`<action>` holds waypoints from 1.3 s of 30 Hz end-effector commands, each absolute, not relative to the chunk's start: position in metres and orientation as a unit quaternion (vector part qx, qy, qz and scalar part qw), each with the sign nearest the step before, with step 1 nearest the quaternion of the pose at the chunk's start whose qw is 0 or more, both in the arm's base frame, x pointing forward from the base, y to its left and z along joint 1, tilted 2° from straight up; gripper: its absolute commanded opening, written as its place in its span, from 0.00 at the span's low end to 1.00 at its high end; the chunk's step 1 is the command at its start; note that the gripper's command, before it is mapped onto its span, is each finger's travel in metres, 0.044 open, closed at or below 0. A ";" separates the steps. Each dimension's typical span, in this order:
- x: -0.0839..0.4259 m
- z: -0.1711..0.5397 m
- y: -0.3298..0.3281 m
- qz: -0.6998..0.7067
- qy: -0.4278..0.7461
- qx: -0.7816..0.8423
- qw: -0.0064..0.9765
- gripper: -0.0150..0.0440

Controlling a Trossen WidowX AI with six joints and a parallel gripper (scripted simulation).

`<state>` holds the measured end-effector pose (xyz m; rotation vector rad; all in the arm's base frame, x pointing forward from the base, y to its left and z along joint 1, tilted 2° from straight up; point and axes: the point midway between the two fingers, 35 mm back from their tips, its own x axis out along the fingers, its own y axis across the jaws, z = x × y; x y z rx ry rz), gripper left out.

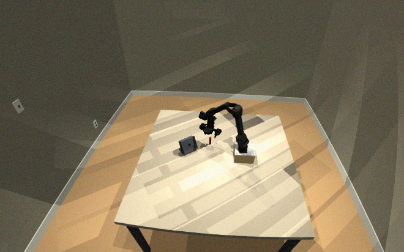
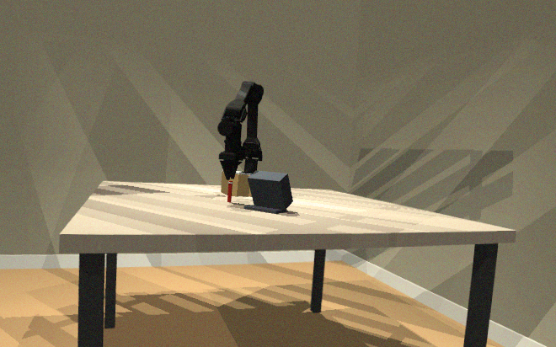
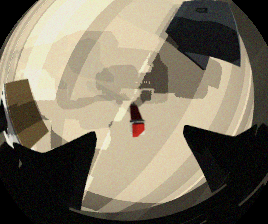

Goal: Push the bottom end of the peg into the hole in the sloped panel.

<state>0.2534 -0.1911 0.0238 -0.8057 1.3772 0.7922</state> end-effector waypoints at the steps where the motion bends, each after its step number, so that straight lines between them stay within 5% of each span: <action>1: 0.253 0.014 -0.190 0.349 0.602 -0.346 0.629 1.00; 30: 0.253 -0.025 -0.188 0.349 0.602 -0.346 0.629 1.00; 39: 0.253 -0.022 -0.189 0.347 0.602 -0.350 0.628 0.60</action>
